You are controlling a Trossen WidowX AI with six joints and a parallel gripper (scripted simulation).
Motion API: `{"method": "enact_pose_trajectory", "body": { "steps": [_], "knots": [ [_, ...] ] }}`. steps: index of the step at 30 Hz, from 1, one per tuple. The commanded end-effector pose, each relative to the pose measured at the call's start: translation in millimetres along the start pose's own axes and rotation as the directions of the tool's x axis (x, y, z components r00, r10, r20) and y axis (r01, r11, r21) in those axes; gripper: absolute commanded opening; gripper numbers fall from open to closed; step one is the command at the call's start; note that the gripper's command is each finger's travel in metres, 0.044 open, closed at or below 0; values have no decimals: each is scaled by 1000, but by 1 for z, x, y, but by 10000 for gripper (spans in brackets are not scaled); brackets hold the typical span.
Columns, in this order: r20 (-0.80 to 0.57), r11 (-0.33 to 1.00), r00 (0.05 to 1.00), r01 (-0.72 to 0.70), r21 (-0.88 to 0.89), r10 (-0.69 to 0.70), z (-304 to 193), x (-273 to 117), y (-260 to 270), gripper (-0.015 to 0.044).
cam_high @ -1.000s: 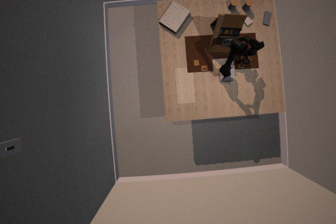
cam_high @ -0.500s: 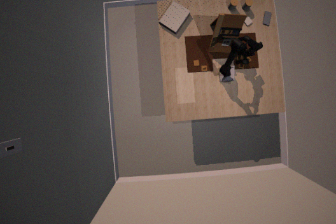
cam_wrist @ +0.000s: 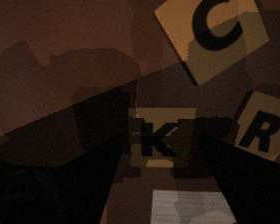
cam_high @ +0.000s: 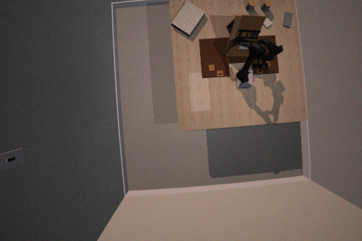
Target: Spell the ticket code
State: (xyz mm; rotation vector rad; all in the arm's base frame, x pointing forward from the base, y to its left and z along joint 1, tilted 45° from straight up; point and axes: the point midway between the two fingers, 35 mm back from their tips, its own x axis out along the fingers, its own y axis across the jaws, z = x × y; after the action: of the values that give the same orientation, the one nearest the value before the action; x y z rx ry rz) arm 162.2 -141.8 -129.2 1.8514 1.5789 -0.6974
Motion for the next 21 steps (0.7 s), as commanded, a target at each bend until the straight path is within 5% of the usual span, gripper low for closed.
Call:
{"method": "enact_pose_trajectory", "body": {
  "steps": [1, 14, 21],
  "knots": [
    [-2, 1000, 1000, -3, 7, 3, 0, 1, 0, 340],
    [-2, 1000, 1000, -3, 7, 3, 0, 1, 0, 340],
    [-2, 1000, 1000, -3, 7, 3, 0, 1, 0, 274]
  ]
}}
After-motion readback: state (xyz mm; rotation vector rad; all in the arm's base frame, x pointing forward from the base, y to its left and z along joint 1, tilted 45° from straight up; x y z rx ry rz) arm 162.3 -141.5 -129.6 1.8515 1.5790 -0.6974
